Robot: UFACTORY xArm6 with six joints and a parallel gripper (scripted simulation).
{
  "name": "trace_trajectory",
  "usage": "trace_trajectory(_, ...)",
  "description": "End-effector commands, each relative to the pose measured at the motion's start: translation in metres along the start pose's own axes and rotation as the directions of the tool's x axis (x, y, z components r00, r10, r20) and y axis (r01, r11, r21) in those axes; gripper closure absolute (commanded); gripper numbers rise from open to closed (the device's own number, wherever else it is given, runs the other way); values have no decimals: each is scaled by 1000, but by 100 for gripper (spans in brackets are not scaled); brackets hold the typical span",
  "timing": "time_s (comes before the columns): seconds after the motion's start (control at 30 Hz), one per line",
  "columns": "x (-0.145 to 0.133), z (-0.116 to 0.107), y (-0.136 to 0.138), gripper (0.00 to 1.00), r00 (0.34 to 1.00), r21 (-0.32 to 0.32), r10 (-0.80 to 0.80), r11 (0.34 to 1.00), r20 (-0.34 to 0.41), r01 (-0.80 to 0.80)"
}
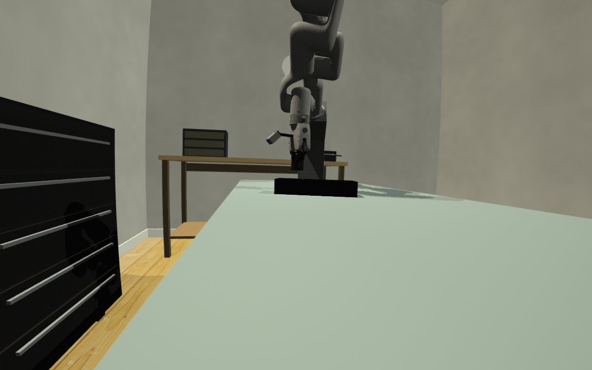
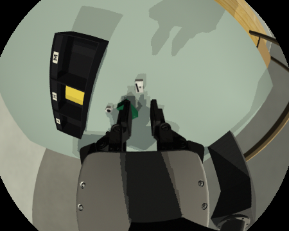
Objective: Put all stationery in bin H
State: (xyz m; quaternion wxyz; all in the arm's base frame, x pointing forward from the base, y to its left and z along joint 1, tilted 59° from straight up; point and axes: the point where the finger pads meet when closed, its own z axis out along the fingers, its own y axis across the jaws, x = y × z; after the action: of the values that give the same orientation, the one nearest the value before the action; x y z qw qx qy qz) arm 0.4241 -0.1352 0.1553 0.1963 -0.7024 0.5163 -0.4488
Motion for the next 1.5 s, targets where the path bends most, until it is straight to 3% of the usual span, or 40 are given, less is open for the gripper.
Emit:
trace_trajectory(0.0,1,0,-1,71,1000,18,9,1000,13,-9)
trace_trajectory(0.9,0,0,-1,71,1000,18,9,1000,13,-9)
trace_trajectory(1.47,-1,59,-2,71,1000,18,9,1000,13,-9)
